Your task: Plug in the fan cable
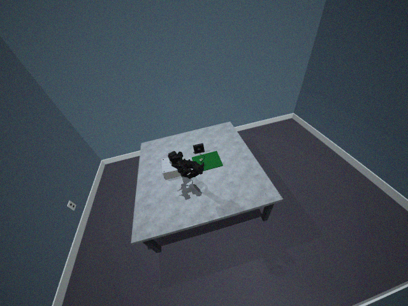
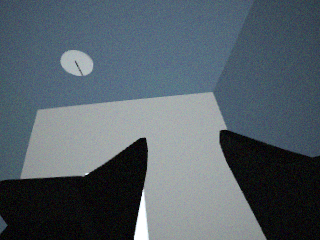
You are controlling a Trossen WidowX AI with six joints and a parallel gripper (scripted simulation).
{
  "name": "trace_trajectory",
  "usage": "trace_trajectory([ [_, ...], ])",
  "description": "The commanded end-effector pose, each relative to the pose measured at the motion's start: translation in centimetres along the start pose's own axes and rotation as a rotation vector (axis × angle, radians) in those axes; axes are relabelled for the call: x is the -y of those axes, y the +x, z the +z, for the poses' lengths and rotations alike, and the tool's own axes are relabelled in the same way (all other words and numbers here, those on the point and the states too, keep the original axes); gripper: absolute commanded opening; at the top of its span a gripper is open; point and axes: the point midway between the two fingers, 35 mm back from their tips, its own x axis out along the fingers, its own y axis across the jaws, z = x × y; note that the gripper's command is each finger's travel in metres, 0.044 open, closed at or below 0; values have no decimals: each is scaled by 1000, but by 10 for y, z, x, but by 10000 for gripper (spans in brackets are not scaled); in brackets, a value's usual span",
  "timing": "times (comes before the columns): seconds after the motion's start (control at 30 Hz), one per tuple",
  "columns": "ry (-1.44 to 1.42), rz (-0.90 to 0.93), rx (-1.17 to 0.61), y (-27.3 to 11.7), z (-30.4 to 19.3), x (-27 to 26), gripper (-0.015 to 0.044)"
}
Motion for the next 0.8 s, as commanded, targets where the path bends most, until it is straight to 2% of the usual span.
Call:
trace_trajectory([
  [0.0, 0, 0, 0, 0, 0, 0, 276],
  [0.13, 5, 7, 0, 2, 0, -2, 381],
  [0.2, 41, 64, -2, 21, -3, -18, 433],
  [0.43, 217, 363, -46, 97, -13, -111, 440],
  [0.53, 267, 440, -83, 114, -16, -144, 440],
  [0.77, 431, 770, -218, 143, -26, -264, 440],
])
